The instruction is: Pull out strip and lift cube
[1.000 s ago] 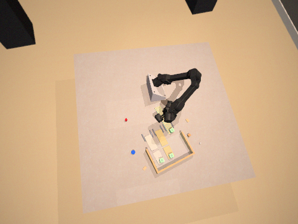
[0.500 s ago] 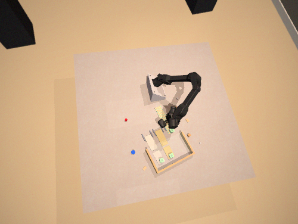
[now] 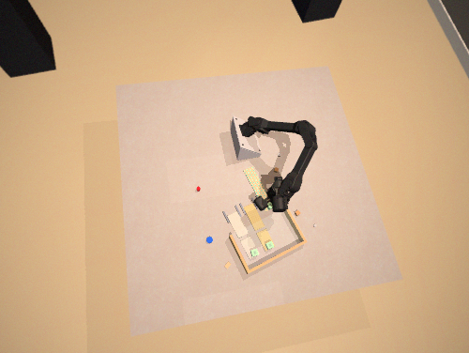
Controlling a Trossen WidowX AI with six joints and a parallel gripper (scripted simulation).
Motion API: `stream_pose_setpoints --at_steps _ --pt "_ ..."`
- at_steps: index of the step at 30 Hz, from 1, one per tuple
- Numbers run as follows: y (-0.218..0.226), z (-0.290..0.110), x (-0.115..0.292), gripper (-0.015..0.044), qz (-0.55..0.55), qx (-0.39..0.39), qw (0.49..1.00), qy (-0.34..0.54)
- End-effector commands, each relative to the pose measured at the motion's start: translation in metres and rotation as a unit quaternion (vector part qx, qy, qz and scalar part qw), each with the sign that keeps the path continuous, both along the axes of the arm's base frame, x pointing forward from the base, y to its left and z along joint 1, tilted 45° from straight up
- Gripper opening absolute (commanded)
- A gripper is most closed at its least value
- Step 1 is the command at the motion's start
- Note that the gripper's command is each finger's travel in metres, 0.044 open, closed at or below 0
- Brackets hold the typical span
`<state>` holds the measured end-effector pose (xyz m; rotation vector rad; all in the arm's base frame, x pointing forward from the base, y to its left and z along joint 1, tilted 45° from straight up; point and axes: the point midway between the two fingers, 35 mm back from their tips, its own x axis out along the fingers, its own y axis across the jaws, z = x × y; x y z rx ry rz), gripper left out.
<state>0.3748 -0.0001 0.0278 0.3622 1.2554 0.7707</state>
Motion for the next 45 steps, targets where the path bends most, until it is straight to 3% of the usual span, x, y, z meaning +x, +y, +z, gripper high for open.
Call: stream_pose_setpoints --at_steps 1,4,12,44,45 --pt "0.001 0.006 0.014 0.0440 -0.002 0.003 1.000 -0.001" --pt "0.001 0.008 0.021 0.0440 -0.002 0.003 1.000 -0.001" --pt "0.008 0.001 0.022 0.0250 -0.002 0.003 1.000 -0.001" --pt "0.040 -0.030 0.027 0.0250 -0.002 0.004 1.000 -0.001" --pt "0.039 -0.028 0.028 0.0224 0.000 0.000 1.000 -0.005"
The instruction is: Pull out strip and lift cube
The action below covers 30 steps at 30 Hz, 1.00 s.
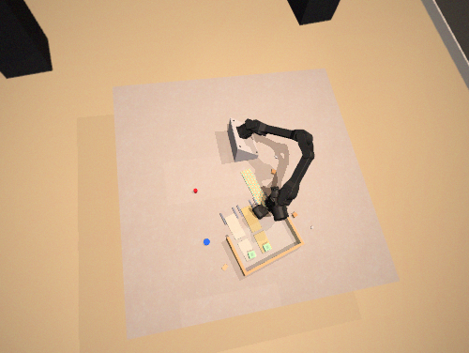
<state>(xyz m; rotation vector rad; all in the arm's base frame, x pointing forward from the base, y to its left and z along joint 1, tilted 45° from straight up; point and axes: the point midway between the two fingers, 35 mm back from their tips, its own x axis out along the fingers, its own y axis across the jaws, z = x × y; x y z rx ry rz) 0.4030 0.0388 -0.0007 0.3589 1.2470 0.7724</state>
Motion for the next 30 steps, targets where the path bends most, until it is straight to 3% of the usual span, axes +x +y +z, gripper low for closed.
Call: stream_pose_setpoints --at_steps 1,3,10,14,30 --pt "0.000 0.000 0.000 0.0198 0.000 0.000 1.000 0.000" --pt "0.000 0.000 0.000 0.0145 0.000 0.000 1.000 0.000" --pt "0.000 0.000 0.000 0.0098 0.000 0.000 1.000 0.000" --pt "-0.002 0.001 -0.003 0.0000 0.000 0.000 1.000 0.000" --pt "-0.029 0.021 -0.064 0.0000 -0.002 0.003 1.000 0.005"
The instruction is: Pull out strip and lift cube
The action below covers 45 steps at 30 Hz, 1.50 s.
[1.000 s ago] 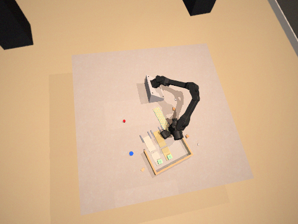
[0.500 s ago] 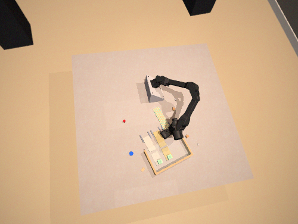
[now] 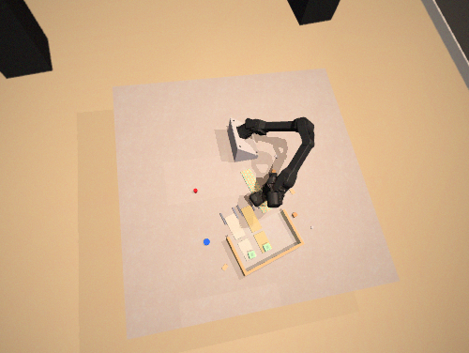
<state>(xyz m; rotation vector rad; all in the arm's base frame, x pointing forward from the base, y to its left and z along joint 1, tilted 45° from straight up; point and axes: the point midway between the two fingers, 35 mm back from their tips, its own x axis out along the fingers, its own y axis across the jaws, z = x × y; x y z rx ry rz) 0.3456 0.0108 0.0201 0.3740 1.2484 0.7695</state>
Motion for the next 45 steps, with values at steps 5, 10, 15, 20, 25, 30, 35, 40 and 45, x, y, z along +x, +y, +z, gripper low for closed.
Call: stream_pose_setpoints --at_steps 5,10,15,20,25,30,35,40,45 --pt "-0.001 -0.001 -0.020 0.0000 0.003 -0.001 1.000 0.002" --pt "0.000 -0.004 -0.039 0.0000 0.003 -0.001 1.000 0.002" --pt "-0.003 -0.002 -0.042 0.0000 0.003 -0.001 1.000 0.002" --pt "-0.023 0.018 -0.045 0.0000 0.003 -0.002 1.000 0.002" --pt "-0.025 0.021 -0.046 0.0000 0.003 -0.002 1.000 0.002" --pt "-0.025 0.021 -0.046 0.0000 0.003 -0.002 1.000 0.002" --pt "-0.025 0.021 -0.046 0.0000 0.003 -0.002 1.000 0.002" --pt "-0.025 0.021 -0.046 0.0000 0.003 -0.002 1.000 0.002" --pt "-0.025 0.021 -0.046 0.0000 0.003 -0.002 1.000 0.002"
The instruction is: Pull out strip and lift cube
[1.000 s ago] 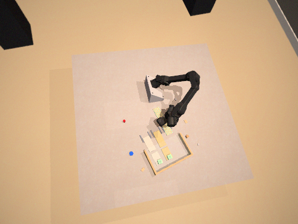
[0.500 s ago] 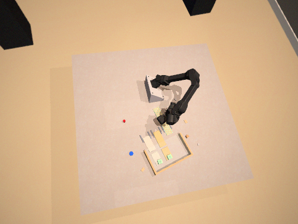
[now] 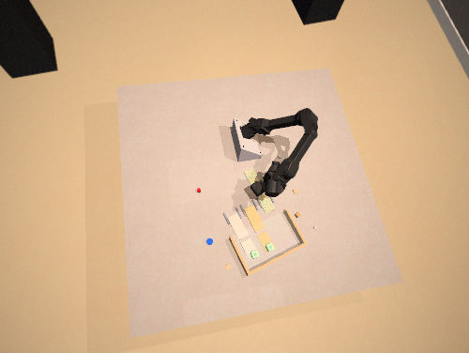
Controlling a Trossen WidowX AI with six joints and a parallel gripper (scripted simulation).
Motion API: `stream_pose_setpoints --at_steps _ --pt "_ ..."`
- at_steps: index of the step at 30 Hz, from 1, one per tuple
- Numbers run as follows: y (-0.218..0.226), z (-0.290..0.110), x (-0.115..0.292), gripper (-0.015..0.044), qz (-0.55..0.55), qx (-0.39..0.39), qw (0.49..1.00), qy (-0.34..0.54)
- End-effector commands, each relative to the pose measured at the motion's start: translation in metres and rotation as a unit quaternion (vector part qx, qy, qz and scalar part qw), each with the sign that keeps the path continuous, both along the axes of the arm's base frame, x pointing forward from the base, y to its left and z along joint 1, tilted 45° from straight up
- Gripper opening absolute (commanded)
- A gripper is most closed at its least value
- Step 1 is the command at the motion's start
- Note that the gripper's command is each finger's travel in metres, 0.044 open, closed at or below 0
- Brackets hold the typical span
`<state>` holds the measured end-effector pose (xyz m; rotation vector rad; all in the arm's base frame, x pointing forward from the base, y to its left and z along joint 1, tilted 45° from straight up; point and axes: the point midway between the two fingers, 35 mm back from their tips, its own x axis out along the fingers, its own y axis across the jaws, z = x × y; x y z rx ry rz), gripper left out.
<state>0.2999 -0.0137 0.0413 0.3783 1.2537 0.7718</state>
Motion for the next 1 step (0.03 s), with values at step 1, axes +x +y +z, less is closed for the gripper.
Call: stream_pose_setpoints --at_steps 1 --pt "-0.0009 0.0000 -0.0001 0.0000 0.002 -0.003 1.000 -0.001"
